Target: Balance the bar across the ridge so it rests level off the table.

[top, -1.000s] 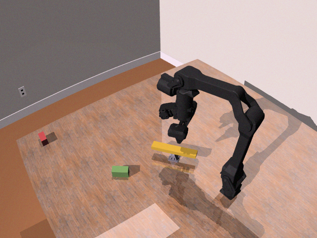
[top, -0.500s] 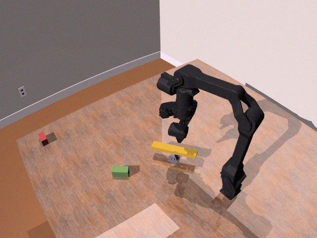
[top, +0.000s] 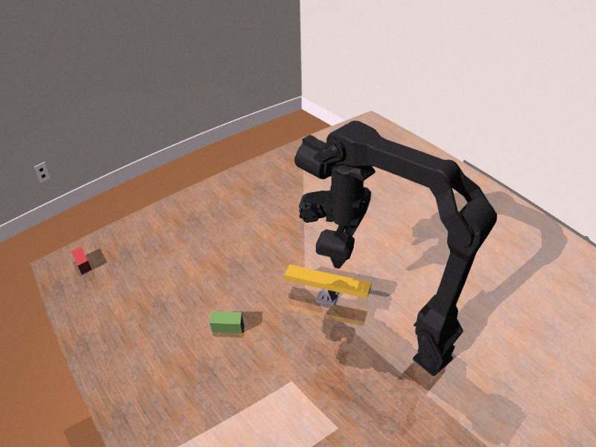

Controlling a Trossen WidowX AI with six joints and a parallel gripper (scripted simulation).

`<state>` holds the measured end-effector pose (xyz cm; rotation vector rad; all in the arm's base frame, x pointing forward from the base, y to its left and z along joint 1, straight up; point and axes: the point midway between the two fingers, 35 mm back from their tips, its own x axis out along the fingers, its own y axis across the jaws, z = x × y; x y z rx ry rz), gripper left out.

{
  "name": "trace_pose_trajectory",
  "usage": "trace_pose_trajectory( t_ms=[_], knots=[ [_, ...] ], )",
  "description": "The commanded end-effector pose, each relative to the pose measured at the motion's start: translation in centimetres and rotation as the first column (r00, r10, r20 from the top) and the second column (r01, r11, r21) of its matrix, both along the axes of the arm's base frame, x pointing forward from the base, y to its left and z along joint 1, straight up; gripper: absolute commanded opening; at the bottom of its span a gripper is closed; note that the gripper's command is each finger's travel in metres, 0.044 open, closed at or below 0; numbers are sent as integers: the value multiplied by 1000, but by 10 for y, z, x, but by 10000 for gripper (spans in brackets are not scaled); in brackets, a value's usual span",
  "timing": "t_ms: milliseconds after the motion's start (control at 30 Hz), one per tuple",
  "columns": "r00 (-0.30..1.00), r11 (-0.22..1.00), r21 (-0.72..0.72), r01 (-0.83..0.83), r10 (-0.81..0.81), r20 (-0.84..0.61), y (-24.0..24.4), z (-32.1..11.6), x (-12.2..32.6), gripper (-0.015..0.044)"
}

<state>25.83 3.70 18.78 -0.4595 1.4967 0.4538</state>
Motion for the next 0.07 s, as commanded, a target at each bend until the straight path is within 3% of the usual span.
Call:
trace_pose_trajectory(
  t_ms=[0,33],
  knots=[
    [1000,1000,1,0,0,-1,0,0,0,440],
    [1000,1000,1,0,0,-1,0,0,0,440]
  ],
)
